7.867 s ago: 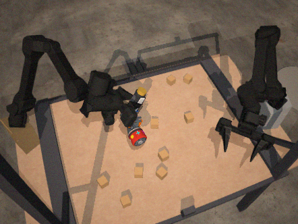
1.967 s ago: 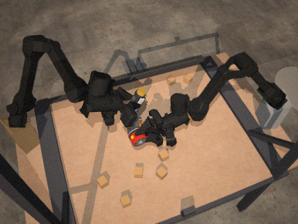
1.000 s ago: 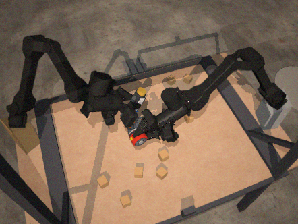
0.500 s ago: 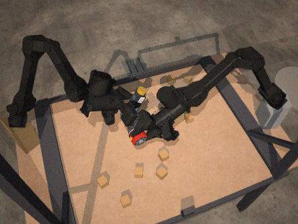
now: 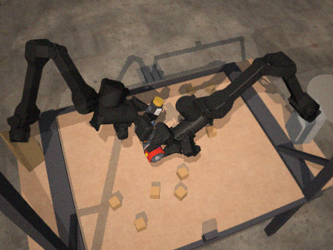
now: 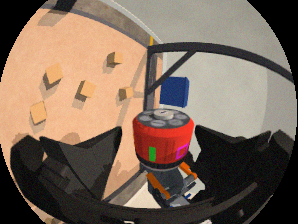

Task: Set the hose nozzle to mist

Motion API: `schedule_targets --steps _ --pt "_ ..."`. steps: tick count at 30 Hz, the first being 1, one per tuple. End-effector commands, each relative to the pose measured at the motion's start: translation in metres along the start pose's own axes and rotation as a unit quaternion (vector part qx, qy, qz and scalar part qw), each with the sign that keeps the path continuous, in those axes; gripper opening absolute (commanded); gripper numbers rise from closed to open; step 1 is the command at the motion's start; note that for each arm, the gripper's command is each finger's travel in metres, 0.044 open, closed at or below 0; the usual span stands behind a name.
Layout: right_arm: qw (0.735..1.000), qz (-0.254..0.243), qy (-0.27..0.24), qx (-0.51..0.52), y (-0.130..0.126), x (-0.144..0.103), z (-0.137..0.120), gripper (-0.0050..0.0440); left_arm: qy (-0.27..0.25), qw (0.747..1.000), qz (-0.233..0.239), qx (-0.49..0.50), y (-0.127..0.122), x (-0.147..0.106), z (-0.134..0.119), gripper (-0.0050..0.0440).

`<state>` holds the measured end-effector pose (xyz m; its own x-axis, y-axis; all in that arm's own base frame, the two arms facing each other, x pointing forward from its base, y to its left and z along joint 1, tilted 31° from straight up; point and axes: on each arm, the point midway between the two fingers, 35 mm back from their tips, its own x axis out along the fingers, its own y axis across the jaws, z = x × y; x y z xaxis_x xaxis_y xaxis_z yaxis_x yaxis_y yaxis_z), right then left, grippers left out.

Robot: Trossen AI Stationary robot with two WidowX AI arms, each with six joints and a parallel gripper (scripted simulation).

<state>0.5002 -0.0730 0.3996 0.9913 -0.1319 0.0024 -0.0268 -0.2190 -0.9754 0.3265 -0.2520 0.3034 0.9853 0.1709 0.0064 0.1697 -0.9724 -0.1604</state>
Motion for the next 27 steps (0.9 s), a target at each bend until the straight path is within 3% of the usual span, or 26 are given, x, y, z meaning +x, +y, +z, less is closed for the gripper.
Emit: schedule_targets --steps 1,27 --pt "1.000 -0.020 0.006 -0.001 -0.019 -0.014 -0.004 0.0407 0.010 1.000 0.004 -0.023 -0.003 -0.004 -0.014 0.0165" --pt "1.000 -0.023 0.006 -0.002 -0.020 -0.055 -0.005 0.0407 0.010 1.000 0.004 -0.023 -0.003 -0.004 -0.014 0.0165"
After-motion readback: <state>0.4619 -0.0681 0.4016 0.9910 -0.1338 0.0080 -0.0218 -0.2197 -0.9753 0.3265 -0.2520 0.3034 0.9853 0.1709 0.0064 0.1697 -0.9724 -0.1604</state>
